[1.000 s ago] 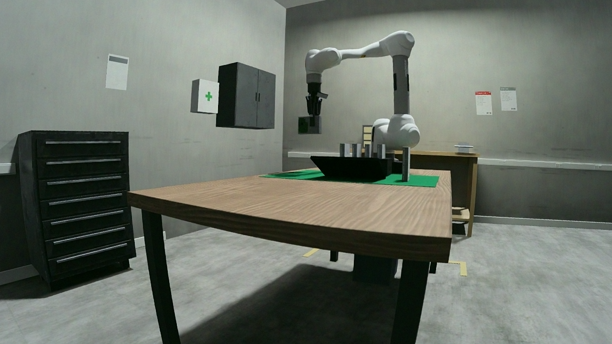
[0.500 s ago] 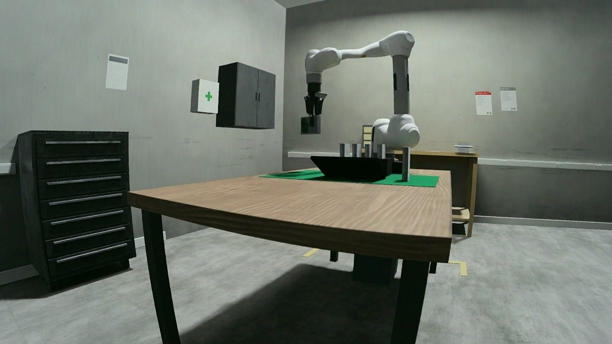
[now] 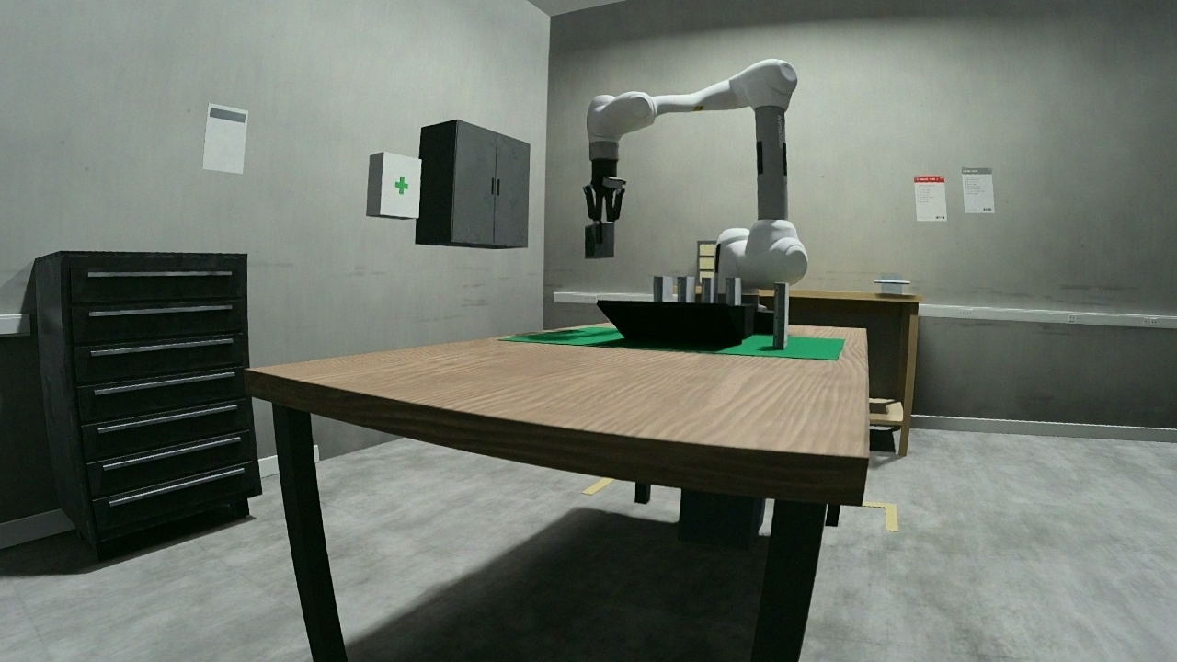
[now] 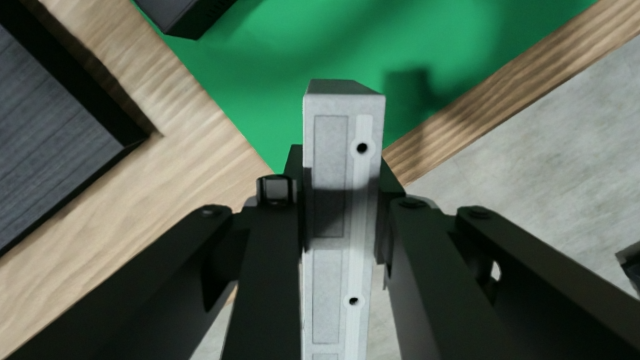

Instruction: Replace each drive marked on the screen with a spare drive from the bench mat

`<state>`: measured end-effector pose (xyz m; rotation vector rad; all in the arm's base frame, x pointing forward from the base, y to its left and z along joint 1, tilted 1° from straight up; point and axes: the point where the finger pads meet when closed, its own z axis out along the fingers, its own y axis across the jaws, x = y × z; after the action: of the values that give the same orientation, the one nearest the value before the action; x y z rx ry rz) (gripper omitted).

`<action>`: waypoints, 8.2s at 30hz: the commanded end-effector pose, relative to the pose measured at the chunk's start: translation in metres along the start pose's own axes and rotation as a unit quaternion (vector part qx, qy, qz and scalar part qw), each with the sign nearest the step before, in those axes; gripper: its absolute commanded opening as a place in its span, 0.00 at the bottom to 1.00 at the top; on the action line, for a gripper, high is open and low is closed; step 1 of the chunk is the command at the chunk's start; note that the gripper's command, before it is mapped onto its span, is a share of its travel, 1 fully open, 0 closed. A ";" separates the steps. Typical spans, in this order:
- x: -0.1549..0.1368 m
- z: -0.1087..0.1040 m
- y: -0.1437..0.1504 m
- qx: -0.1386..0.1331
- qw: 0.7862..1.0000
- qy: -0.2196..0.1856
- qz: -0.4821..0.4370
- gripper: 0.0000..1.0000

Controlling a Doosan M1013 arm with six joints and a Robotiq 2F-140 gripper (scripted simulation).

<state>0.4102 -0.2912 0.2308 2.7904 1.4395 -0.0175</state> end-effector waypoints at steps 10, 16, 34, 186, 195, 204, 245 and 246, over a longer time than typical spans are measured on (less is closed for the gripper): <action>0.000 0.001 -0.001 0.003 1.000 0.030 0.002 0.10; 0.000 0.000 0.000 0.000 0.995 0.101 0.002 0.10; 0.000 0.000 0.000 -0.001 0.981 0.196 0.002 0.10; 0.001 -0.001 0.002 -0.002 0.707 0.707 0.001 0.10; 0.002 -0.001 0.003 -0.002 0.707 0.707 0.001 0.10; 0.003 -0.001 0.004 -0.002 0.707 0.707 0.001 0.10; 0.005 -0.001 0.007 -0.002 0.707 0.707 0.001 0.10; 0.005 -0.001 0.007 -0.002 0.707 0.707 0.001 0.10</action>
<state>0.4189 -0.2915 0.2307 2.5399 1.2982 2.5083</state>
